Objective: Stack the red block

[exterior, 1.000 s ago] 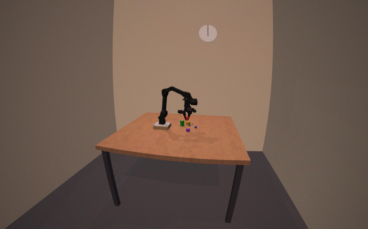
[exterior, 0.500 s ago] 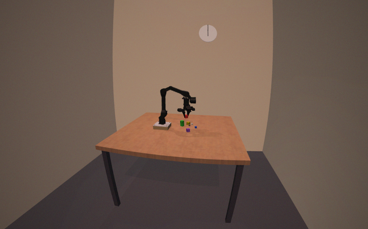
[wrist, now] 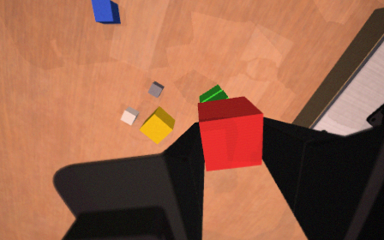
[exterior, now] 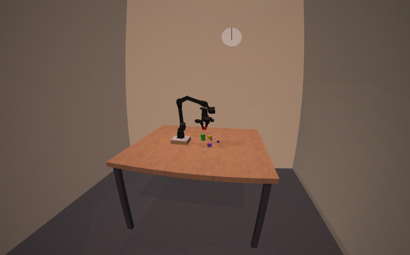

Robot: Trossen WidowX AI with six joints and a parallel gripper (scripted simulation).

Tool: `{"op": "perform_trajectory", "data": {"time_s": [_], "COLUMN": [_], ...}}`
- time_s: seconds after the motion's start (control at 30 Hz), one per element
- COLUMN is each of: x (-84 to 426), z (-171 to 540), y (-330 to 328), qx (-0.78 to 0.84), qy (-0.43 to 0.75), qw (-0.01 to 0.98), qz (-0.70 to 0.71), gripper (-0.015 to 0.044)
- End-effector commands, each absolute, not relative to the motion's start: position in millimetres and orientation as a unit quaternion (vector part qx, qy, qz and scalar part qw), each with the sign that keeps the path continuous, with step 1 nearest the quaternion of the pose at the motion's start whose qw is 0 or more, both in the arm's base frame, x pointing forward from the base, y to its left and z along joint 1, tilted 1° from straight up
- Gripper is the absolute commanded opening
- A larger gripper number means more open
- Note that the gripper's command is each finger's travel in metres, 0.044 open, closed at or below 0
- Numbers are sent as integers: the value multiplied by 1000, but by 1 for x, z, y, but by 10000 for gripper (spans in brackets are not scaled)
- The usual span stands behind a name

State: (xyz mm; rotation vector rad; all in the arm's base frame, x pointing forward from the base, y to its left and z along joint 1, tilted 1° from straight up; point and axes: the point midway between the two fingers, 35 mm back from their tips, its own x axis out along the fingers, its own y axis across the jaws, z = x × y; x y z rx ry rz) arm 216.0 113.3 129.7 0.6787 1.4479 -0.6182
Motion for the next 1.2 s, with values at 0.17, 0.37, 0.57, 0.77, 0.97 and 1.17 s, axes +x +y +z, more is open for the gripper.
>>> {"op": "perform_trajectory", "data": {"time_s": [0.17,0.37,0.57,0.77,0.97,1.17], "x": [194,195,196,197,197,197], "z": [128,104,97,76,74,73], "y": [127,127,127,126,126,126], "qx": [300,300,300,300,300,300], "qy": [638,638,638,638,638,638], "qw": [654,654,654,654,654,654], "qz": [-275,-275,-275,-275,-275,-275], "gripper": [0,0,0,0,0,0]}}
